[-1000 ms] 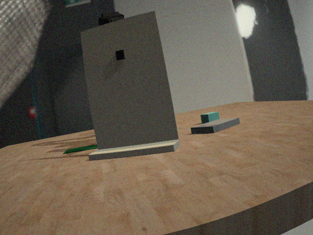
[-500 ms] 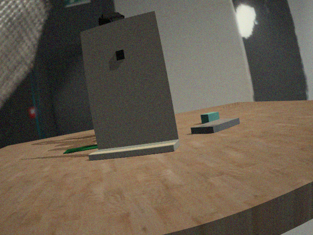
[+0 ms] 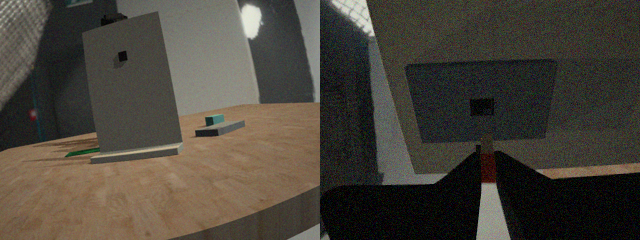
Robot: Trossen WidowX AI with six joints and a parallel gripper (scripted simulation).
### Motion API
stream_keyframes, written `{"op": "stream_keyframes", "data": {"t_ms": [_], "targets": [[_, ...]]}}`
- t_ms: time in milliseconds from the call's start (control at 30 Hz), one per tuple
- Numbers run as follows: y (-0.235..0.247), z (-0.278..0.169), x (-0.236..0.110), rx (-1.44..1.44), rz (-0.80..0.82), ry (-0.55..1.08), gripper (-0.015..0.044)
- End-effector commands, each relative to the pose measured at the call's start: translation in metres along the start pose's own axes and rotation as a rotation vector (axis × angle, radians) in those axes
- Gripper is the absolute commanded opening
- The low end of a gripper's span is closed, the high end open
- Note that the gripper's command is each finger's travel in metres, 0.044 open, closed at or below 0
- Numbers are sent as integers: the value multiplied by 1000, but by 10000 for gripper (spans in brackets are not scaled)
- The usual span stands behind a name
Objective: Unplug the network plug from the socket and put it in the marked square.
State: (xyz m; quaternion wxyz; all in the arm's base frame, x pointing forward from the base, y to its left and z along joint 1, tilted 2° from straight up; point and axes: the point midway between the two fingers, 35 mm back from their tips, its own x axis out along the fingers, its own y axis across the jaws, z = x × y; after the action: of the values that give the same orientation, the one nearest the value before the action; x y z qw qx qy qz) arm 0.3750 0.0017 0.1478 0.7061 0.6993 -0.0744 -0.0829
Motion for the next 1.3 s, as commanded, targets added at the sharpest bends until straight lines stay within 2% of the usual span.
{"op": "stream_keyframes", "data": {"t_ms": [0, 1033, 1267], "targets": [[-2, 0, -4, -2, -6, -4, 0], [-3, -11, -21, -1, -7, -4, 0], [9, -10, -20, -1, -2, -1, 0]]}}
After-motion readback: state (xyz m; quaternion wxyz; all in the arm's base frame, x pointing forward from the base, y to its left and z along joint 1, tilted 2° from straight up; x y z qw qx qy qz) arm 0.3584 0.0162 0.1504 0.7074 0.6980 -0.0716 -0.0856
